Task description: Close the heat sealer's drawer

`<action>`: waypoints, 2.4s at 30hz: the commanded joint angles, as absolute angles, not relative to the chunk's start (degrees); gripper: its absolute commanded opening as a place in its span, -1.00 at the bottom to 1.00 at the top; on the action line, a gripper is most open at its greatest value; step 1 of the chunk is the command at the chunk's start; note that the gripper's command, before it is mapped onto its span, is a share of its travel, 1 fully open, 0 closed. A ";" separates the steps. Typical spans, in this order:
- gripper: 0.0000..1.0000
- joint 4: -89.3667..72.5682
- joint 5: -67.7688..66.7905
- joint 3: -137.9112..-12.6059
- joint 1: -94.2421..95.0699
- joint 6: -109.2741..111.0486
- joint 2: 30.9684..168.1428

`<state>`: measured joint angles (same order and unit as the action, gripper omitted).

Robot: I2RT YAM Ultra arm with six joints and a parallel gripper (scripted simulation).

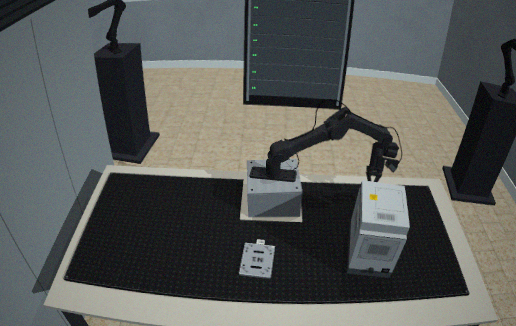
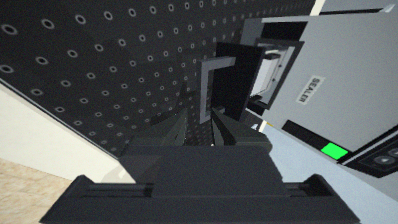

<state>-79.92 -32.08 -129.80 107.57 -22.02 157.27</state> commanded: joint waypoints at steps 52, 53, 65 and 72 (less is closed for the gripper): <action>-0.40 -70.73 -33.79 -122.71 105.18 -19.52 154.61; -0.40 -70.52 -33.81 -123.07 105.13 -19.47 154.54; -0.40 -69.31 -33.88 -121.93 104.75 -19.24 154.62; -0.40 -69.28 -33.88 -122.15 104.77 -19.26 154.61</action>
<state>-70.50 -32.73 -122.50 105.21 -19.27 156.99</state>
